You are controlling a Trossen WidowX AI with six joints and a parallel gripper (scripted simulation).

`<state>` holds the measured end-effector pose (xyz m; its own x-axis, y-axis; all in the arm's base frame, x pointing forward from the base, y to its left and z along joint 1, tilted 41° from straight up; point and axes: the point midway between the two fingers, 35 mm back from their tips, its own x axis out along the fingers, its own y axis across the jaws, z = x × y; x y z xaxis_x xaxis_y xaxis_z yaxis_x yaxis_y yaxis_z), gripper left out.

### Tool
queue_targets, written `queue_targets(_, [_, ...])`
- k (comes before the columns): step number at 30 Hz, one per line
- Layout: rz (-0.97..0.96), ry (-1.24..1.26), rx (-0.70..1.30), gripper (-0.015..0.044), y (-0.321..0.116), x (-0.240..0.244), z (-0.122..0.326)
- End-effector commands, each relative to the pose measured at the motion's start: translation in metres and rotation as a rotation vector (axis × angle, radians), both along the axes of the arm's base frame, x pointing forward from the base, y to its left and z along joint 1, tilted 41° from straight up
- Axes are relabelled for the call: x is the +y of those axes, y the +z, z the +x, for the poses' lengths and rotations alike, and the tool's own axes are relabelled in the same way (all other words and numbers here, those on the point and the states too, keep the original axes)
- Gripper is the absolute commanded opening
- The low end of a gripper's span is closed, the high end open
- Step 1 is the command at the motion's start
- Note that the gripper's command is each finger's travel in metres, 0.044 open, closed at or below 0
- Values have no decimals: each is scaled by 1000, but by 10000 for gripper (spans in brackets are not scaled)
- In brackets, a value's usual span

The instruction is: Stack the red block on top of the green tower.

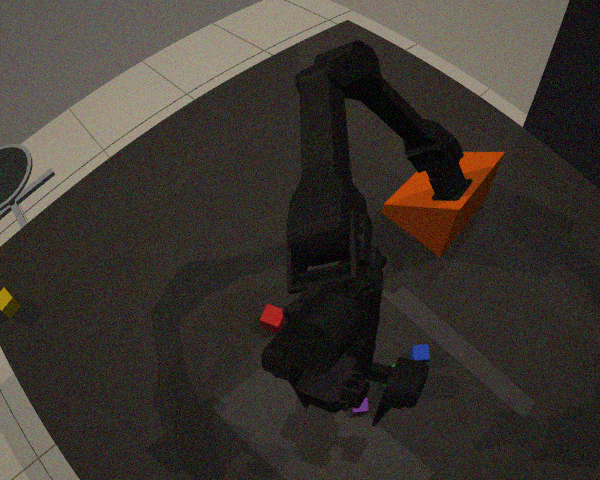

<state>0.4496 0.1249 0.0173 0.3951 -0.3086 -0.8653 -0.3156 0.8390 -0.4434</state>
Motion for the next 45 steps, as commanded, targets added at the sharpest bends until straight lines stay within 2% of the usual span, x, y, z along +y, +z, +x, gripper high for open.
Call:
queue_targets(1, [-113, -60, 71, 440, 18, -64, -13])
queue_targets(9, [-283, -175, 242, 440, 48, -171, -56])
queue_targets(14, [-357, -228, 353, 440, 65, -219, -89])
queue_targets(23, [-360, -230, 357, 440, 61, -218, -91])
queue_targets(31, [-361, -230, 357, 440, 27, -247, -92])
queue_targets(45, [-361, -230, 357, 440, 15, -255, -92])
